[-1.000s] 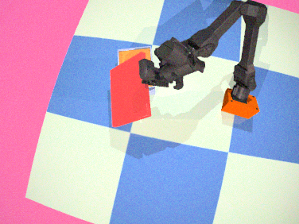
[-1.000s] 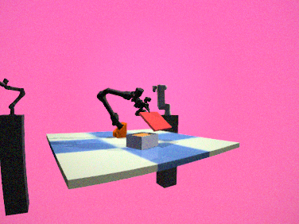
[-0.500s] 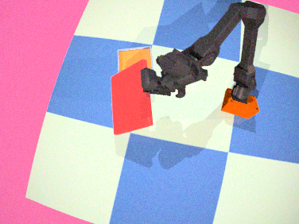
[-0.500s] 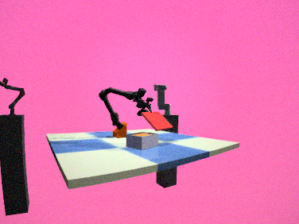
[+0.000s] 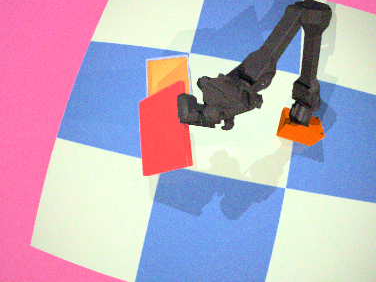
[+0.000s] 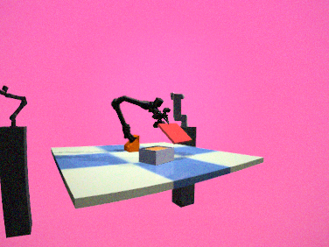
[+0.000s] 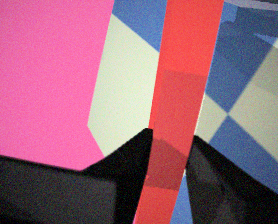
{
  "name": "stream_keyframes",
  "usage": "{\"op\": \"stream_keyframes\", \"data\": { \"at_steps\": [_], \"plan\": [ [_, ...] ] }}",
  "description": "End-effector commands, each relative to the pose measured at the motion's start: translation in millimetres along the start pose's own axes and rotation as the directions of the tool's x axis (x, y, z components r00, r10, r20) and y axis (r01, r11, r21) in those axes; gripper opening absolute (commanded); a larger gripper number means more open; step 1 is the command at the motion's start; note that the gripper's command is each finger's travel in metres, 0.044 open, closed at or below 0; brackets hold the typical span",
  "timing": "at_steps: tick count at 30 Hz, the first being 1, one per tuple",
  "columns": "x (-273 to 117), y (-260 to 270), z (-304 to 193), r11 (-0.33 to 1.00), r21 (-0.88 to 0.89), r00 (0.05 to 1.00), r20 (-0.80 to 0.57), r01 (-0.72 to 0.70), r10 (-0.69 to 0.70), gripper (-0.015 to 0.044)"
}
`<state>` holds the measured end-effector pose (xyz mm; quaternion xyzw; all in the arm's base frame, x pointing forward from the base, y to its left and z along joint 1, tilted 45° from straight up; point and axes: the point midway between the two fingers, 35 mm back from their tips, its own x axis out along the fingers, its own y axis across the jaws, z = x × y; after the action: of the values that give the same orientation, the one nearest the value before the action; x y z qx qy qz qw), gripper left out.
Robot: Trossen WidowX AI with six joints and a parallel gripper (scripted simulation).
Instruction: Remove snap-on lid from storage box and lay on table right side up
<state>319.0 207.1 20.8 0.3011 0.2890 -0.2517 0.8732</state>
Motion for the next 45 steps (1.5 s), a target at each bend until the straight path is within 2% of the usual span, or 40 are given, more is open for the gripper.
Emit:
{"op": "stream_keyframes", "data": {
  "at_steps": [1, 45],
  "plan": [
    [-1.2, 1.3, -6.9, 1.000, 0.005, 1.000, 0.003, -0.005, 0.005, 0.0000],
    [-9.4, -4.1, -94.9, 1.000, 0.009, 1.000, -0.002, -0.006, 0.006, 0.0000]
  ]
}}
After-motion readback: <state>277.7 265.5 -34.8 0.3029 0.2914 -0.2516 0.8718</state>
